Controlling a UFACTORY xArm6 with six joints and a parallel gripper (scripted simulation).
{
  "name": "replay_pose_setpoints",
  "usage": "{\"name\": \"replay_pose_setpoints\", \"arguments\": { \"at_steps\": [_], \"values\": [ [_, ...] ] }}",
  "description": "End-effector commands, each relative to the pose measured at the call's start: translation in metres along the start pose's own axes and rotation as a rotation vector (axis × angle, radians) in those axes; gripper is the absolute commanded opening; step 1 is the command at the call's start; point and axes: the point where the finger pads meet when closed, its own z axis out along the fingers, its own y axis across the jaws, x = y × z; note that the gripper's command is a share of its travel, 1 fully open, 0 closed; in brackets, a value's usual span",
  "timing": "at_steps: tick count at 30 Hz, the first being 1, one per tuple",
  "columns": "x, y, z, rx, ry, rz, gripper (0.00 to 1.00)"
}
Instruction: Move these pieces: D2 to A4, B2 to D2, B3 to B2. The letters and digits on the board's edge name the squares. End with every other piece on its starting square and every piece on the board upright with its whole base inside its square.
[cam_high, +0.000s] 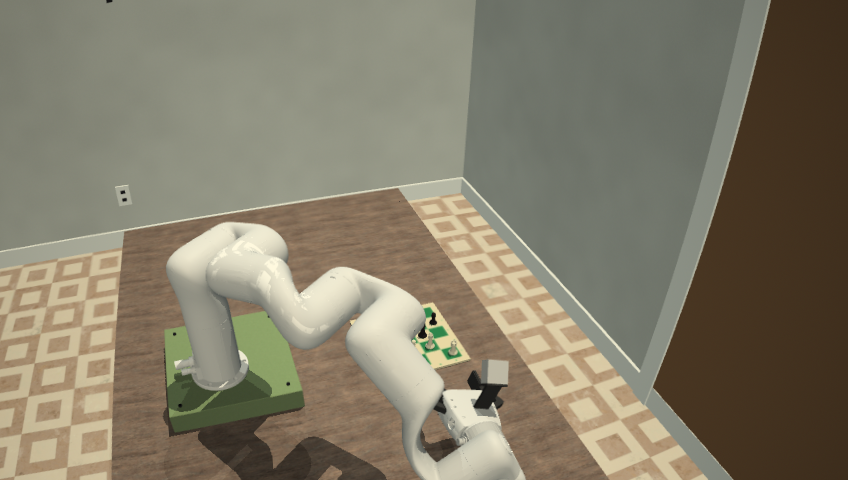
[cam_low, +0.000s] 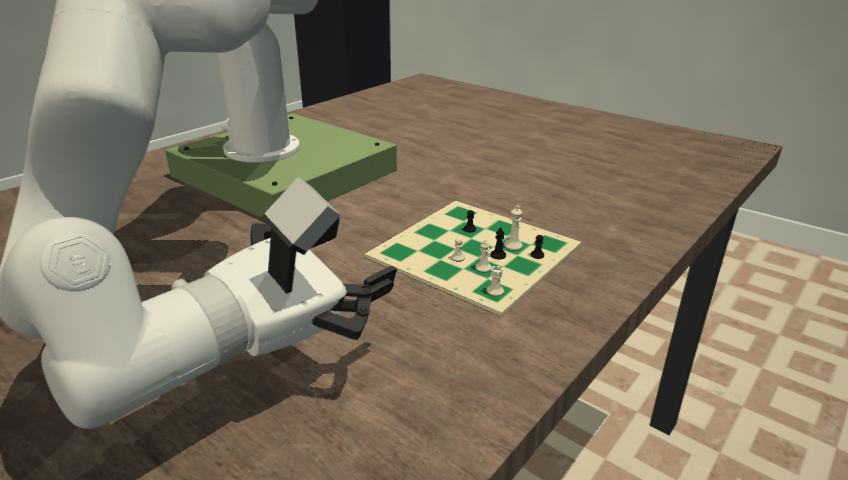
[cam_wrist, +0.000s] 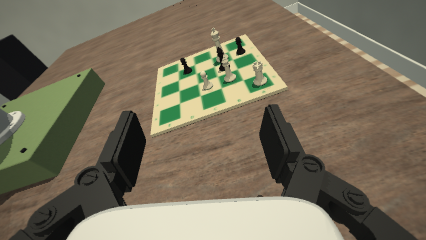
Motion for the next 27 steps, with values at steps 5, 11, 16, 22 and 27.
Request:
{"name": "replay_pose_setpoints", "arguments": {
  "at_steps": [5,11,16,22,27],
  "values": [
    [-0.0054,-0.0029,-0.0109,-0.002,0.06,-0.09,1.0],
    [-0.0082,-0.0045,-0.0144,-0.009,0.079,-0.12,1.0],
    [-0.0084,-0.0046,-0.0146,-0.009,0.08,-0.122,1.0],
    [-0.0084,-0.0046,-0.0146,-0.009,0.08,-0.122,1.0],
    [-0.0084,-0.0046,-0.0146,-0.009,0.08,-0.122,1.0]
  ]
}}
